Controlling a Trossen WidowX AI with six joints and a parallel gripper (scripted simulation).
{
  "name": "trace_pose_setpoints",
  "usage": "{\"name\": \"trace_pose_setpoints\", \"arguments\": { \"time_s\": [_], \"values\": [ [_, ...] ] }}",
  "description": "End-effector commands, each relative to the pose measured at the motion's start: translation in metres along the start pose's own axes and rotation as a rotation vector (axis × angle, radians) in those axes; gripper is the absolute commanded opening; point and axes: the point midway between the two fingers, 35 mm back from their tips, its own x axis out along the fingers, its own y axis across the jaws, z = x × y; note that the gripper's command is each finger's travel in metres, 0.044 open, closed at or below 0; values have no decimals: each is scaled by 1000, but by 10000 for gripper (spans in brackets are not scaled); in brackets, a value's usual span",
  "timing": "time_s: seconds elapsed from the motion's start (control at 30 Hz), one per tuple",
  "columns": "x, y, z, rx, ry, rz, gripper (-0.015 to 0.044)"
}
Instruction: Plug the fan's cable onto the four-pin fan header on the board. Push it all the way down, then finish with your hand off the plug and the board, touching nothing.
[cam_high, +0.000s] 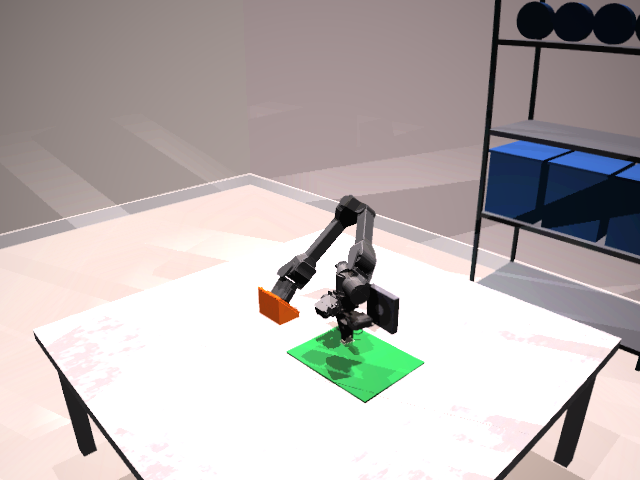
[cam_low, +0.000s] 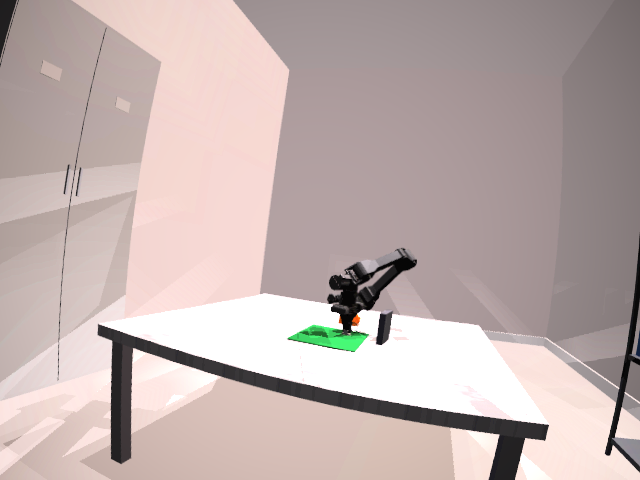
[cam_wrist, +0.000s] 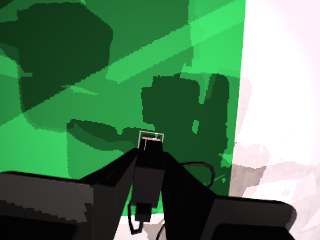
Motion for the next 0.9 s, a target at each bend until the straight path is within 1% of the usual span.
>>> {"name": "trace_pose_setpoints", "arguments": {
  "time_s": [0.0,0.13,0.47,0.57,0.6,0.7,0.73,0.87],
  "values": [
    [4,0,0,2,6,1,0],
    [7,0,0,2,6,1,0],
    [3,0,0,0,0,0,260],
    [1,0,0,1,0,0,260],
    [-6,1,0,1,0,1,260],
    [-43,1,1,3,2,1,260],
    [-49,0,1,3,3,1,260],
    [-52,0,1,3,3,0,260]
  ]
}}
